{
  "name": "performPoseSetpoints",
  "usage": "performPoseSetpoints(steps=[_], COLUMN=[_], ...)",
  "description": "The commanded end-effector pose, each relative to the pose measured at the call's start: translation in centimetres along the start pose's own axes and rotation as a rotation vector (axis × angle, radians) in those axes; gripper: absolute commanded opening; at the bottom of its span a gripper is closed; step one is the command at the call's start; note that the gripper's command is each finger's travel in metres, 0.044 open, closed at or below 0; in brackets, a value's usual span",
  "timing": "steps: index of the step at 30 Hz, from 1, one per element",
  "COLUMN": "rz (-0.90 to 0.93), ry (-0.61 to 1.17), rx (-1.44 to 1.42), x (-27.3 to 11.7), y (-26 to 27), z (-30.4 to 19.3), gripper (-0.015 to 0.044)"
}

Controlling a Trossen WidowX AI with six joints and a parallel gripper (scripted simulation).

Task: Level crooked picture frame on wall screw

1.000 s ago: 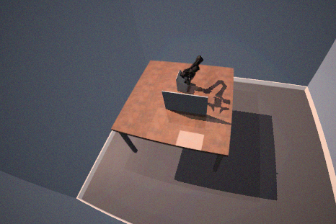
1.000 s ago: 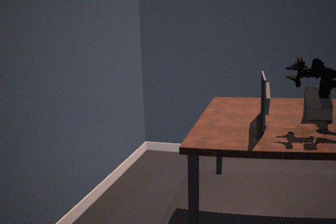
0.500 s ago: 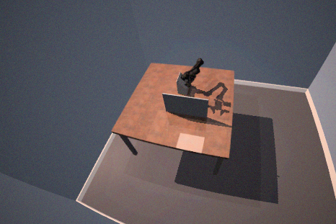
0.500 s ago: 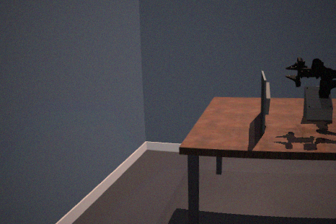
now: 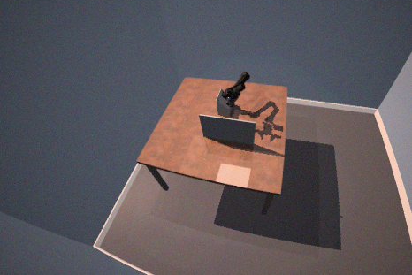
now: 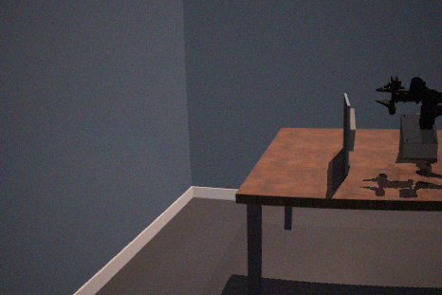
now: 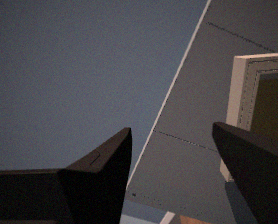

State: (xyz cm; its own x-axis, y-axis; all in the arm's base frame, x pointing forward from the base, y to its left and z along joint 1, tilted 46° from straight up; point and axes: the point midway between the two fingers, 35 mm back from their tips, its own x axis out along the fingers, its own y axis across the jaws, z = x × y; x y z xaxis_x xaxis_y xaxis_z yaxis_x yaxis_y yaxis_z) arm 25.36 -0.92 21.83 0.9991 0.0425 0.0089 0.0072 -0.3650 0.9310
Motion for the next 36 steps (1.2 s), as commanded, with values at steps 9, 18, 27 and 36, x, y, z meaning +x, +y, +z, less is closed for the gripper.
performPoseSetpoints(steps=[9,18,27,36], rz=[-0.001,0.001,0.001,0.001], ry=[-0.006,-0.003,-0.005,-0.005], rx=[0.004,0.006,0.008,0.008], x=[0.0,-0.5,-1.1,-1.1], y=[0.0,-3.4,-4.9,-4.9], z=[0.1,-2.6,-3.6,-3.6], gripper=[0.0260,0.0260,0.0260,0.0260])
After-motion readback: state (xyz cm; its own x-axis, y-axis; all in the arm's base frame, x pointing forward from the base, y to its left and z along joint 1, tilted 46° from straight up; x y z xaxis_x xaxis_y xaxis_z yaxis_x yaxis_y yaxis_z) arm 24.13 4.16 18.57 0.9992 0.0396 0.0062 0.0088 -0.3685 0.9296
